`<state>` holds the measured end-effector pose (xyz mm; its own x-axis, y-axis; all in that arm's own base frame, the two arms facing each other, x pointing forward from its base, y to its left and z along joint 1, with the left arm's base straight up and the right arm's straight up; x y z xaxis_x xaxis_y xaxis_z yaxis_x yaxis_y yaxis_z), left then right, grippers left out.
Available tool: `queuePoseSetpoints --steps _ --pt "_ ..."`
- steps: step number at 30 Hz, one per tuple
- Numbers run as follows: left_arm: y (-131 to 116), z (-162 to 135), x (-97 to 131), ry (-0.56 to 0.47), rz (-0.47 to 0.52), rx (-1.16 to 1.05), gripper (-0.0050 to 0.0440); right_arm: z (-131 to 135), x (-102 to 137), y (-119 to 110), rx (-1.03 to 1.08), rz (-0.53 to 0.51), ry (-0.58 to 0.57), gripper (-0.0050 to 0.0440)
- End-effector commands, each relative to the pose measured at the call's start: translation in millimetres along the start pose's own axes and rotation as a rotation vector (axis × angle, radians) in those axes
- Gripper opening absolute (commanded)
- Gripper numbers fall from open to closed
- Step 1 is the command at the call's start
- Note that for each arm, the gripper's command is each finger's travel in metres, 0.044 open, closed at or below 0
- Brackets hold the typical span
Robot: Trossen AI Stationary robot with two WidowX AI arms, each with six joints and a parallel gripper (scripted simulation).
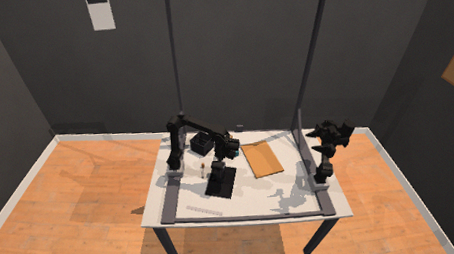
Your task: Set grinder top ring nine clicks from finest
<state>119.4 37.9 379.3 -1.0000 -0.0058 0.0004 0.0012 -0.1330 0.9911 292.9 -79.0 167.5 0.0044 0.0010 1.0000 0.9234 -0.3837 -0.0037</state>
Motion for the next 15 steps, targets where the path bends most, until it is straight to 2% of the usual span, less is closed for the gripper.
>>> queuePoseSetpoints --steps 1,5,15 --pt "3.0 0.0 -0.1 -0.004 -0.002 -0.006 0.0400 1.4 8.0 1.1 0.225 -0.027 0.003 0.0400" --pt "3.0 0.0 -0.1 -0.004 -0.002 -0.006 0.0400 1.5 8.2 1.2 0.420 -0.028 0.000 0.0400" --pt "3.0 0.0 -0.1 -0.004 -0.002 -0.006 0.0400 1.5 8.2 1.3 0.431 -0.028 0.000 0.0400"
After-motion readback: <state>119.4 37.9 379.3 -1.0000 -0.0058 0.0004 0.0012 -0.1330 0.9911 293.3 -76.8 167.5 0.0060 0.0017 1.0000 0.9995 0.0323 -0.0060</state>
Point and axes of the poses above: on each arm, the point midway between the two fingers, 35 mm back from their tips, its own x axis back along the fingers, its own z axis across the jaws, y = z × x, the point moved 4 cm from there along x, back along the fingers, and after that the axes turned 8 degrees about -x, right-handed, at the moved point
